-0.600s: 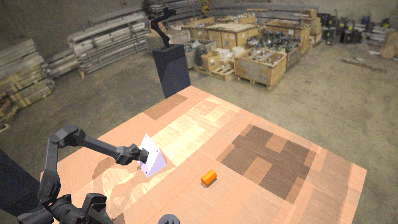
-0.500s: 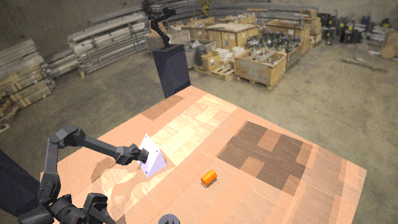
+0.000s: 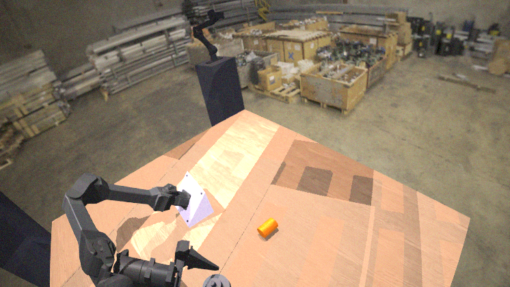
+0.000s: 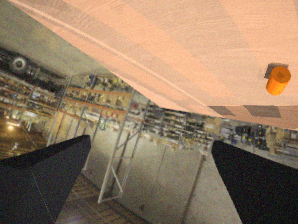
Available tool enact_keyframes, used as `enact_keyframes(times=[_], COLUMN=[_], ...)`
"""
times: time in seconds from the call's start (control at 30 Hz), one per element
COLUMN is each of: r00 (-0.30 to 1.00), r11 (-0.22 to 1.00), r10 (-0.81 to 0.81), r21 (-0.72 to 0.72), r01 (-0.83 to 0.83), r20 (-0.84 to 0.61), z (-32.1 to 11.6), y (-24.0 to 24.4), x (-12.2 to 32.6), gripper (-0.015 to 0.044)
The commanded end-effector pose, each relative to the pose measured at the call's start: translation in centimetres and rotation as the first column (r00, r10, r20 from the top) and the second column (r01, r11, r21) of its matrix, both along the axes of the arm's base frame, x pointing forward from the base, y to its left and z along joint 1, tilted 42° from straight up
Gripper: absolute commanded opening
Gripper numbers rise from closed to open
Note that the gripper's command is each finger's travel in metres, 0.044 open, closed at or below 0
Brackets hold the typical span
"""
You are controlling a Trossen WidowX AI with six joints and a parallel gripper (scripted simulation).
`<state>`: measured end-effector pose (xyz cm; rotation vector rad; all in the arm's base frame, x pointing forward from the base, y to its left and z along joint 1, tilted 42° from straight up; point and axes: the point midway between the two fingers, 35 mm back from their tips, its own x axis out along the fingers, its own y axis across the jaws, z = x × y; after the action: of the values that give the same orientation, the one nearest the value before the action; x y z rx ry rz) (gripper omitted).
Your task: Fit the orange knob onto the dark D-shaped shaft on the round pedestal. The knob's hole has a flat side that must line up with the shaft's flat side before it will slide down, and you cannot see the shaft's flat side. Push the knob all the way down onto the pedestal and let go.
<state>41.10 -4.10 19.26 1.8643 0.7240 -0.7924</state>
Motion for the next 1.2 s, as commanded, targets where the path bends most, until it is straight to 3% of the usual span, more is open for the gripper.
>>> enact_keyframes(times=[0.0, 0.13, 0.3, 0.57, 0.73, 0.9, 1.03, 1.17], r00=[0.906, 0.737, 0.446, -0.116, -0.457, -0.719, -0.837, -0.854], r11=[0.874, 0.661, 0.316, -0.289, -0.615, -0.83, -0.894, -0.855], r10=[0.366, 0.559, 0.694, 0.648, 0.455, 0.162, -0.116, -0.385], r21=[-0.256, -0.333, -0.317, -0.101, 0.101, 0.301, 0.424, 0.485], r01=[-0.413, -0.673, -0.894, -0.952, -0.782, -0.469, -0.147, 0.185], r20=[-0.214, -0.379, -0.565, -0.753, -0.765, -0.676, -0.535, -0.351], z=[-5.9, -9.3, -12.8, -17.7, -20.3, -22.7, -24.4, -25.9], y=[4.1, 6.1, 8.2, 11.0, 12.5, 13.8, 14.7, 15.4], x=[0.5, 0.1, -0.7, -2.7, -4.2, -5.9, -7.2, -8.5], gripper=[0.044, 0.044, 0.044, 0.044, 0.044, 0.044, 0.044, 0.044])
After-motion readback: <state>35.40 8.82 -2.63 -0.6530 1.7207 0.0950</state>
